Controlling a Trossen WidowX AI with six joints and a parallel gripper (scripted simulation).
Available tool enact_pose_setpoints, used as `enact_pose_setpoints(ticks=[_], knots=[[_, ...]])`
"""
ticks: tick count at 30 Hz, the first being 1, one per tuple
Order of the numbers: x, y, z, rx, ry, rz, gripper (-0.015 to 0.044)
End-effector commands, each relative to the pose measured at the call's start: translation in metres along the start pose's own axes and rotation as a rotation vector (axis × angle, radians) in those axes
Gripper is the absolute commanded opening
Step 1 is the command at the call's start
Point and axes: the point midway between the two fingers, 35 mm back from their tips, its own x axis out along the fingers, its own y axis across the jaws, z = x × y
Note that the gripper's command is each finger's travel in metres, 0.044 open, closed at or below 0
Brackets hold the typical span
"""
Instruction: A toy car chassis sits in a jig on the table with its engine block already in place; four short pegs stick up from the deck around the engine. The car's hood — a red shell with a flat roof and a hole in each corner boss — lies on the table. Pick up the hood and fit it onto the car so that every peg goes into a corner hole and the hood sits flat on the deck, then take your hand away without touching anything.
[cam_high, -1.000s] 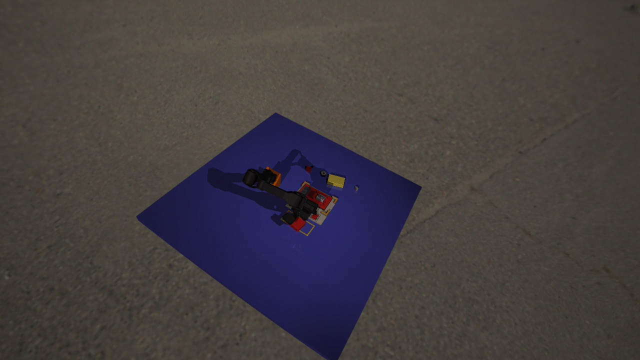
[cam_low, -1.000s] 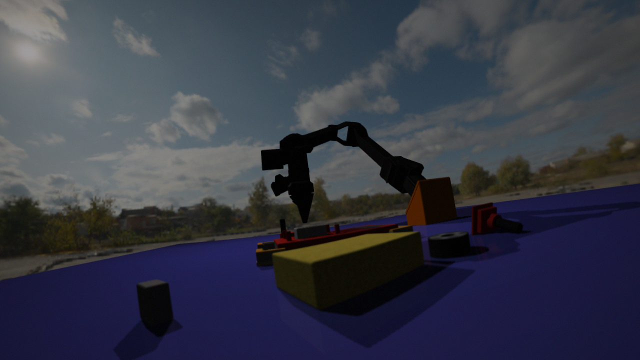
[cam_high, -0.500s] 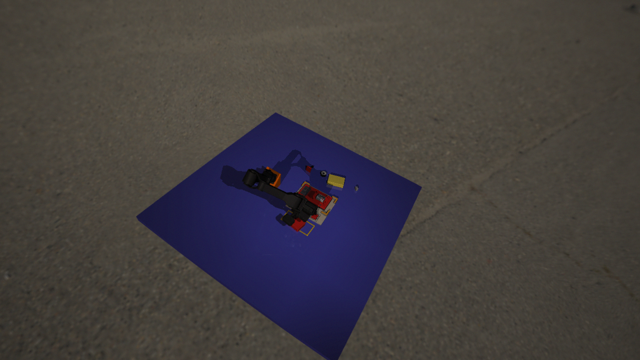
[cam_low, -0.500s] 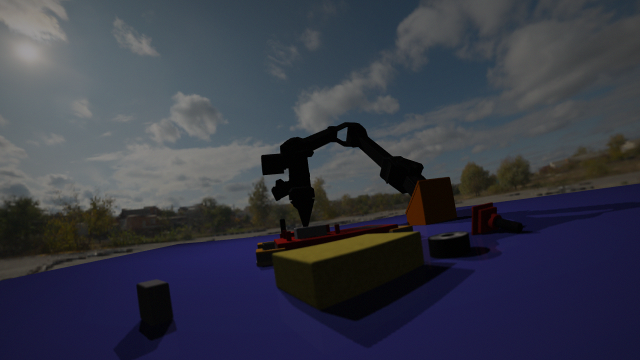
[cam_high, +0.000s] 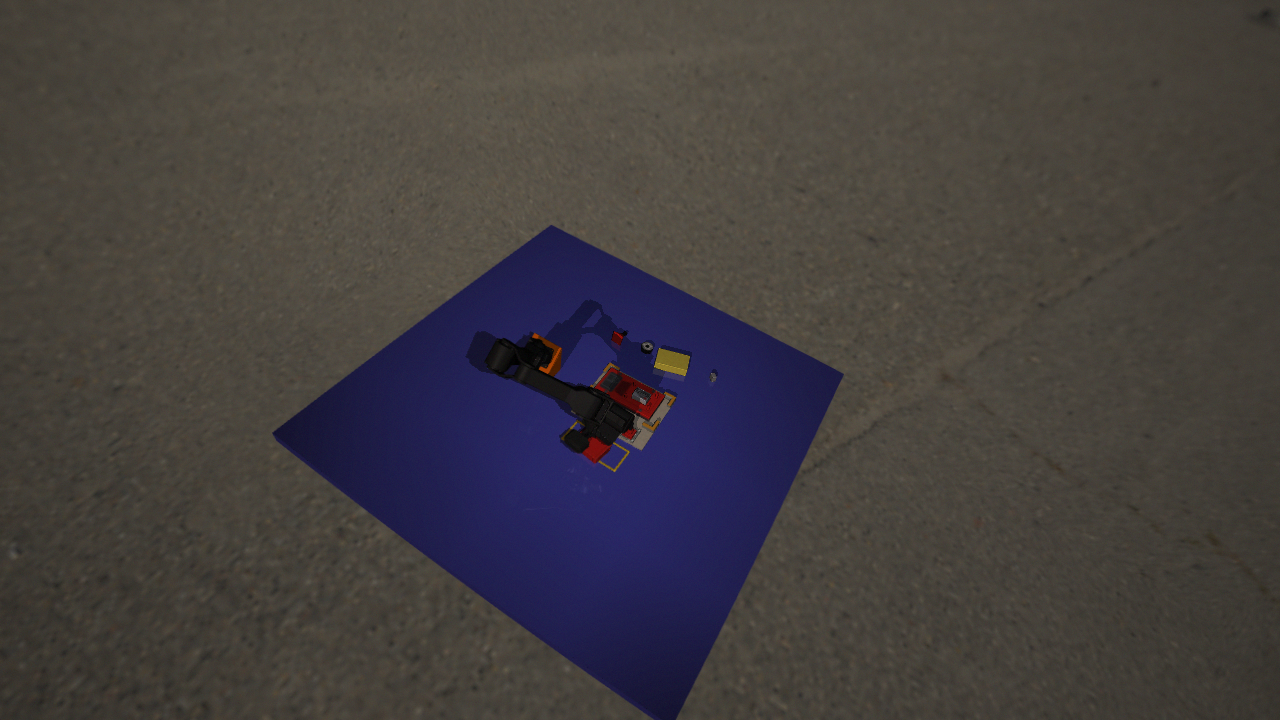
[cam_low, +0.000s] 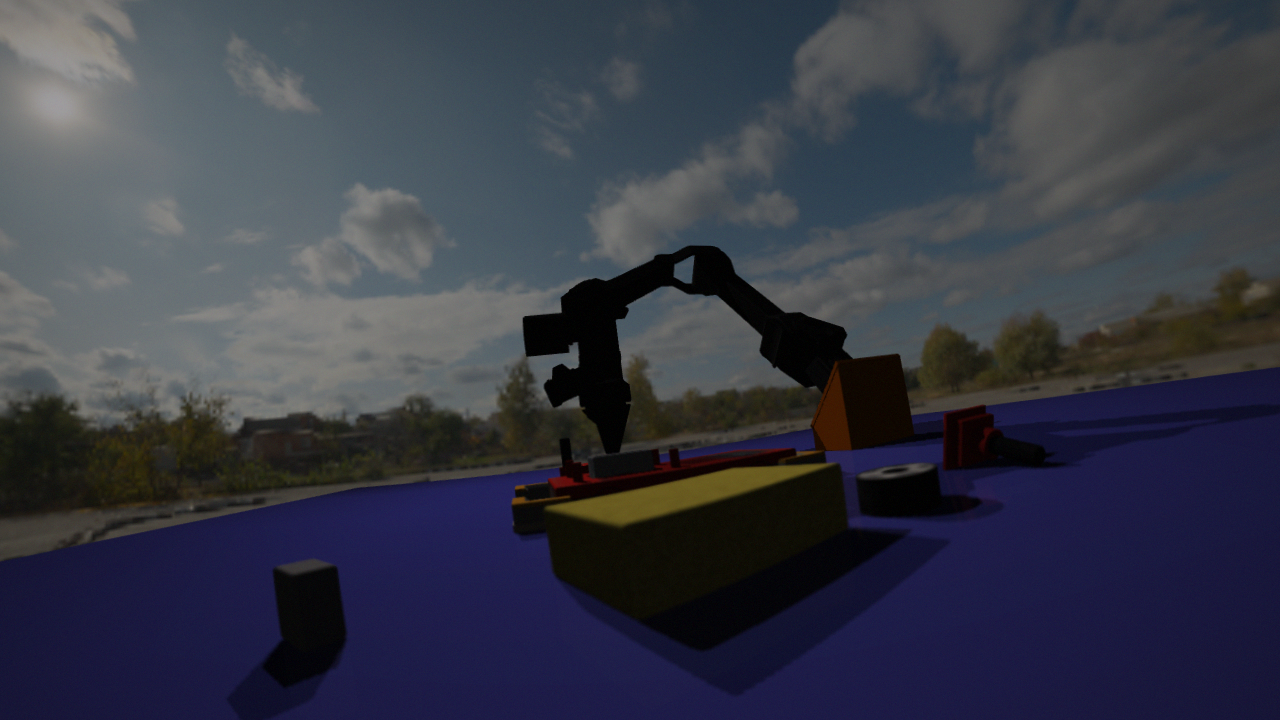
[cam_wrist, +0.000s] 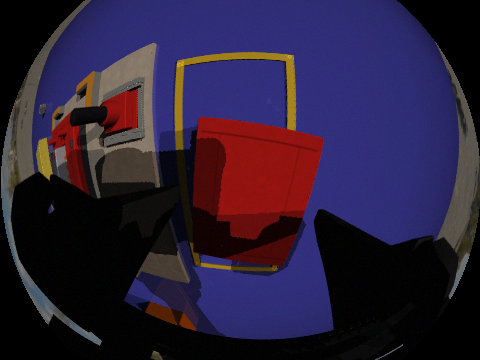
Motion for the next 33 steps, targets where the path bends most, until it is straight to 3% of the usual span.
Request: enact_pose_setpoints(ticks=[1, 30, 33], knots=[[0.003, 0.0, 0.0, -0.007, 0.001, -0.004, 0.044], [0.017, 0.0, 0.0, -0.007, 0.001, -0.004, 0.044], [0.015, -0.001, 0.0, 0.0, 0.0, -0.003, 0.0361]])
